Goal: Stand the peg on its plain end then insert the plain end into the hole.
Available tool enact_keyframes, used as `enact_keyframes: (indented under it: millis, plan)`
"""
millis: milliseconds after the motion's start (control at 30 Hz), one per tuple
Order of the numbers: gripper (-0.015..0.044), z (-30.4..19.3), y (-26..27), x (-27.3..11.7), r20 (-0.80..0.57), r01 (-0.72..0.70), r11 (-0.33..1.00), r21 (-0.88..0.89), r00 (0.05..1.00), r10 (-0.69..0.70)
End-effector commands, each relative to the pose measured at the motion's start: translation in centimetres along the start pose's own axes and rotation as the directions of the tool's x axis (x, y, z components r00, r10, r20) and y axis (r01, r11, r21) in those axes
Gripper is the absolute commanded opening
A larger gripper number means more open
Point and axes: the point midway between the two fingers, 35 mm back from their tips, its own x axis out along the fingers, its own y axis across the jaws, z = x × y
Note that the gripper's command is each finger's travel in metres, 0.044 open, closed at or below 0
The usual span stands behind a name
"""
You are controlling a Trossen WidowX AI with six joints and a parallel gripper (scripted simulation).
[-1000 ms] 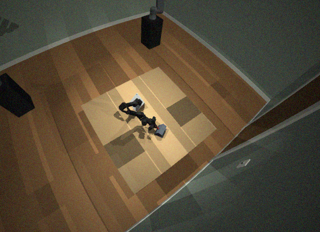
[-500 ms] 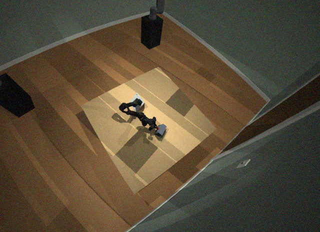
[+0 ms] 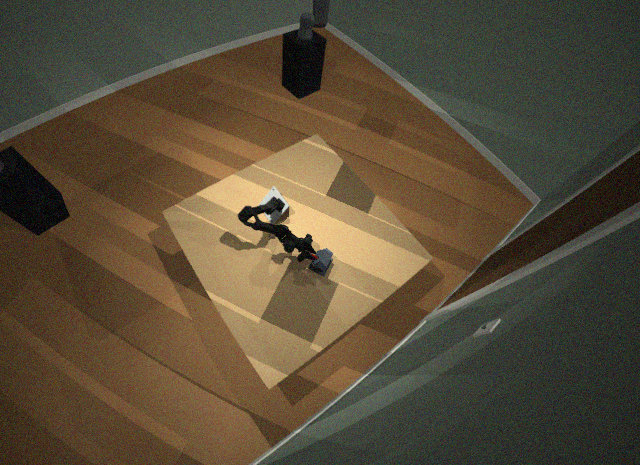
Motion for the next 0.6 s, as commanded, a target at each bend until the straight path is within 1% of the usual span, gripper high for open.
enact_keyframes:
  millis: [0, 167, 567]
  plan:
    - [0.0315, 0.0, 0.0, 0.0, 0.000, 0.000, 1.000, 0.000, 1.000, 0.000]
    - [0.0440, 0.0, 0.0, -0.2, 0.000, 0.000, 1.000, 0.000, 1.000, 0.000]
    - [0.0440, 0.0, -0.3, -1.2, 0.000, 0.001, 1.000, 0.000, 1.000, -0.001]
